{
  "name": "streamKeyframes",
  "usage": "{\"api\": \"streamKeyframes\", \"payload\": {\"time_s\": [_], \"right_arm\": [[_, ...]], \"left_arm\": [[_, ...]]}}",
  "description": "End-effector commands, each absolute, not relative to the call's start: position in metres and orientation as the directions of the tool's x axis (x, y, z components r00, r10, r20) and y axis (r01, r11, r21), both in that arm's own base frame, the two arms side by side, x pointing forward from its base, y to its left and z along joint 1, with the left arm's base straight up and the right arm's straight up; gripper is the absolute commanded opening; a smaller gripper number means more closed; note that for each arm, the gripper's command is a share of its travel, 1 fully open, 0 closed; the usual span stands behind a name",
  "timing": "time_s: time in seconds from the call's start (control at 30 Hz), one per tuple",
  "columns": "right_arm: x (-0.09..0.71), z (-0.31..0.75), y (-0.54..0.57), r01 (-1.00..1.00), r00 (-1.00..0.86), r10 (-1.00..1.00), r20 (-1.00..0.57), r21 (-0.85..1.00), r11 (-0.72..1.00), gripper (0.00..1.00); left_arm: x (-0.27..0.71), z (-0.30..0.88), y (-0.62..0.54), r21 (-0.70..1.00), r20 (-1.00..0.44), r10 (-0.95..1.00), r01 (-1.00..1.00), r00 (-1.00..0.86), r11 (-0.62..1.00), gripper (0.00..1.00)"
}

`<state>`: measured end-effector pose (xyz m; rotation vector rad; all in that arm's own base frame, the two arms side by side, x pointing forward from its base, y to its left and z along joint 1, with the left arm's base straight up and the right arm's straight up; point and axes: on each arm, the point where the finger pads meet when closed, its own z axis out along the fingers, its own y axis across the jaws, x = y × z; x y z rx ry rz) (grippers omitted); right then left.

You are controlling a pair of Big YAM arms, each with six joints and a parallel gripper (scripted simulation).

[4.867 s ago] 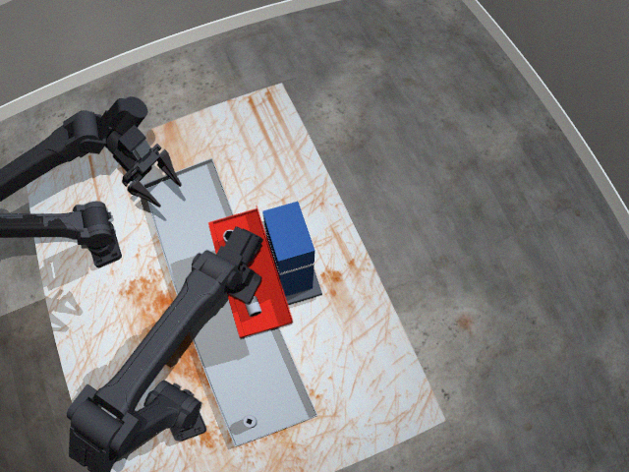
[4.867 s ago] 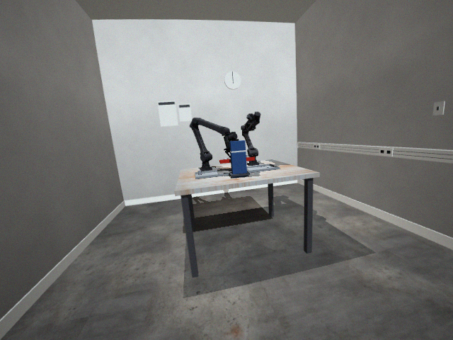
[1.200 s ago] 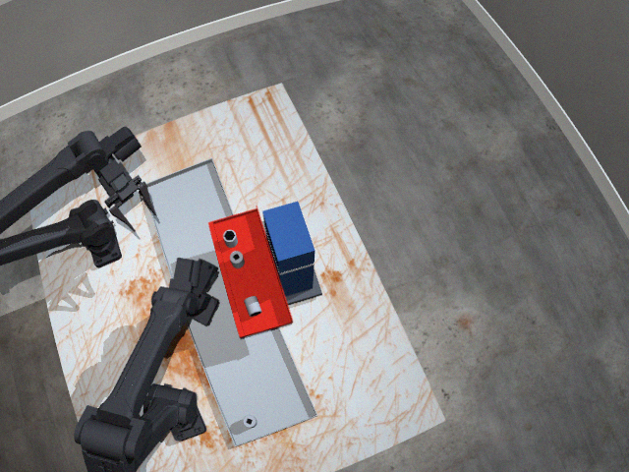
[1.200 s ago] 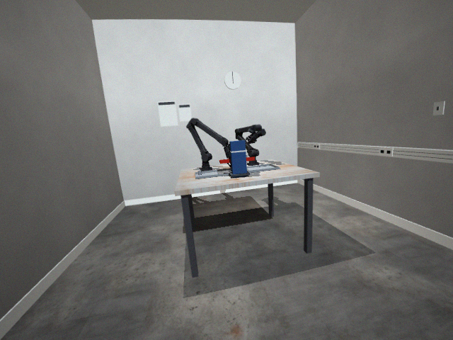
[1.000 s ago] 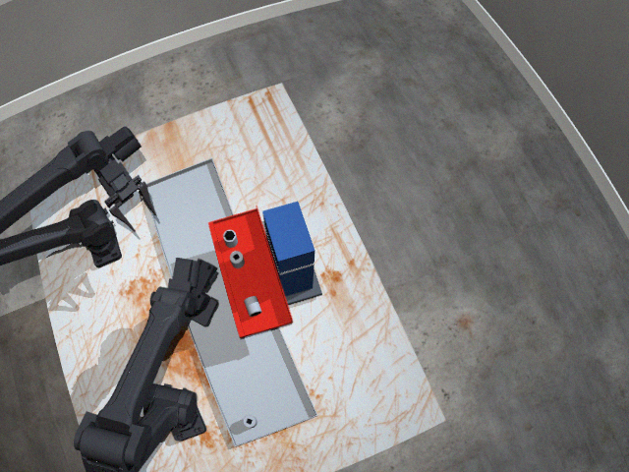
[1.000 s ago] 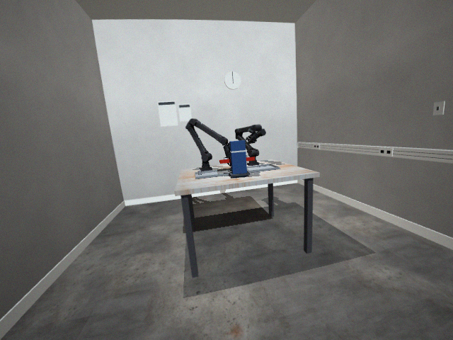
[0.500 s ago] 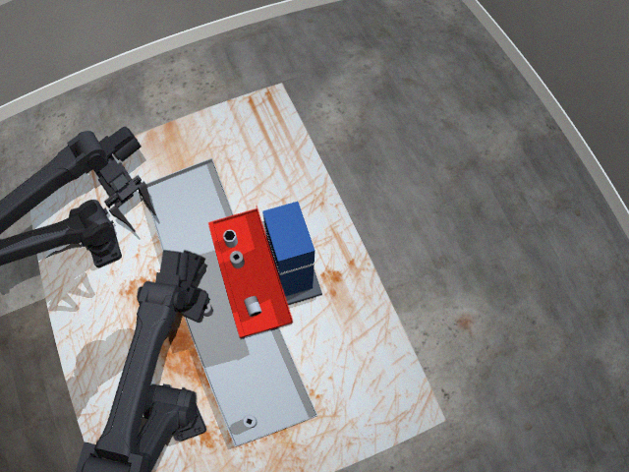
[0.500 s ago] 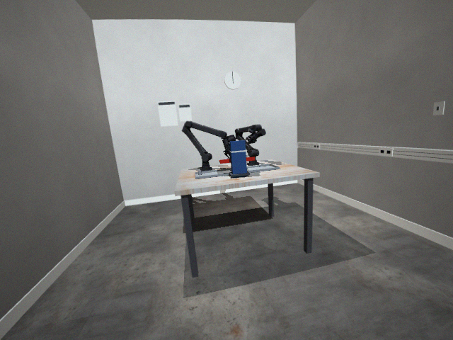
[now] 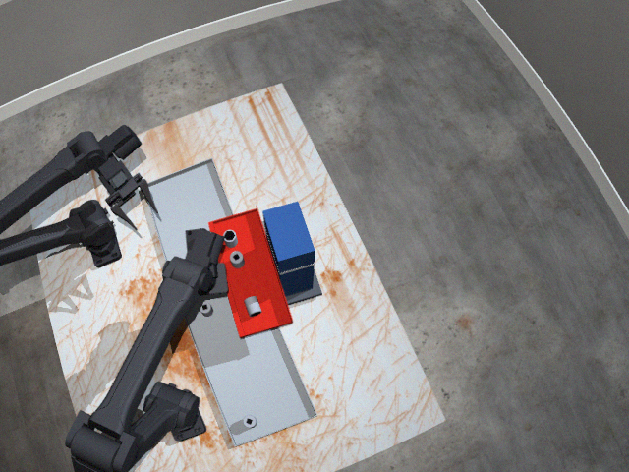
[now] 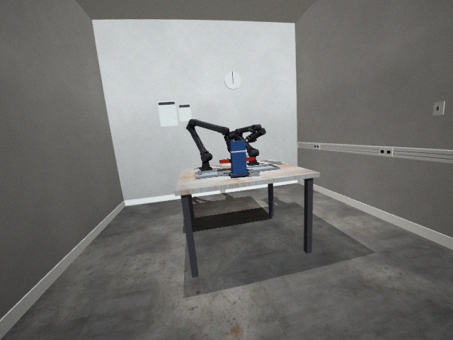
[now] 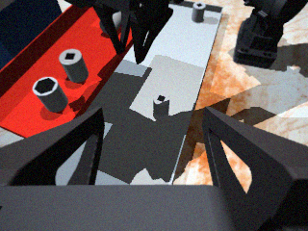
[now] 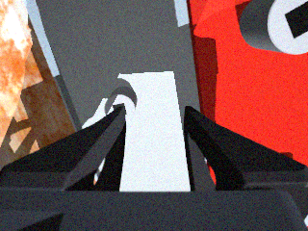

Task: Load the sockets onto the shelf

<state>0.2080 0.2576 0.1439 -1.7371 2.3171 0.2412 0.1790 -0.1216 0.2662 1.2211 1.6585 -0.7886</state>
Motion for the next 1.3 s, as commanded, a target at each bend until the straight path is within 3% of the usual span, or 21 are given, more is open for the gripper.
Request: {"api": "streamKeyframes", "payload": {"time_s": [0.0,1.03,1.1,1.27], "right_arm": [[0.242,0.166,0.268,-0.994,-0.080,-0.950,-0.302,-0.047,0.098,0.35],[0.247,0.103,0.263,-0.995,-0.099,-0.962,-0.256,0.002,0.102,0.35],[0.246,0.101,0.261,-0.994,-0.104,-0.962,-0.252,0.006,0.106,0.20],[0.249,0.102,0.260,-0.994,-0.108,-0.962,-0.252,0.002,0.111,0.06]], "left_arm": [[0.199,0.305,-0.121,0.099,-0.930,0.366,0.936,-0.033,0.337,0.65],[0.224,0.320,-0.116,0.104,-0.943,0.330,0.907,-0.040,0.408,0.65],[0.224,0.320,-0.116,0.104,-0.943,0.330,0.907,-0.040,0.408,0.65],[0.224,0.320,-0.116,0.104,-0.943,0.330,0.907,-0.040,0.408,0.65]]}}
